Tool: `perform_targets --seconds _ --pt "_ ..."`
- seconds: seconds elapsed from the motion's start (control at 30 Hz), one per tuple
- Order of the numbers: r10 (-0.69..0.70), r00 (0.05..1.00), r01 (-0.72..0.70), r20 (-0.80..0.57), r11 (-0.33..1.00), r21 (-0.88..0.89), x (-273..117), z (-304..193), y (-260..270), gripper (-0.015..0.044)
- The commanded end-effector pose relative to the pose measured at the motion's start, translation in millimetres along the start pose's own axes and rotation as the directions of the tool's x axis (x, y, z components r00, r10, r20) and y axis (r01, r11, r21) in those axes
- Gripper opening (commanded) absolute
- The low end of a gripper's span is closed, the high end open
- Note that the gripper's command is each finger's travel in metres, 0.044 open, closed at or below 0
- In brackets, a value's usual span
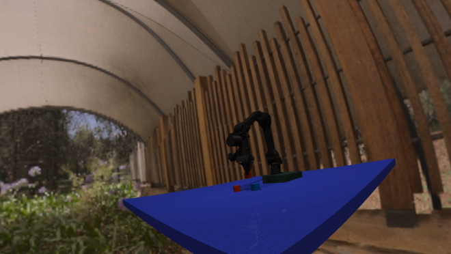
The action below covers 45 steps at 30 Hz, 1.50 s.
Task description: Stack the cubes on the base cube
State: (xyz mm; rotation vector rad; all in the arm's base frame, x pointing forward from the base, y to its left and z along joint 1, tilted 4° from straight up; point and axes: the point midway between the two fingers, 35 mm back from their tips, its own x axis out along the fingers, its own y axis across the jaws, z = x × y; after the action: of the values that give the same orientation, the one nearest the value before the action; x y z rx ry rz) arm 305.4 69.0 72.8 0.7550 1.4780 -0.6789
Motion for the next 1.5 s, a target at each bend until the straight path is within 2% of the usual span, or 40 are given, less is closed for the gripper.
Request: perform_targets --seconds 0.0,0.47,0.9,1.47 --pt "-0.002 1.0 0.002 -0.006 0.996 0.089 4 -9 3 0.0105" --pt "-0.002 1.0 0.002 -0.006 0.996 0.094 4 -9 3 0.0105" --pt "-0.002 1.0 0.002 -0.006 0.995 0.101 30 -10 4 0.0105" --pt "-0.002 1.0 0.002 -0.006 0.996 0.094 32 -10 4 0.0105"
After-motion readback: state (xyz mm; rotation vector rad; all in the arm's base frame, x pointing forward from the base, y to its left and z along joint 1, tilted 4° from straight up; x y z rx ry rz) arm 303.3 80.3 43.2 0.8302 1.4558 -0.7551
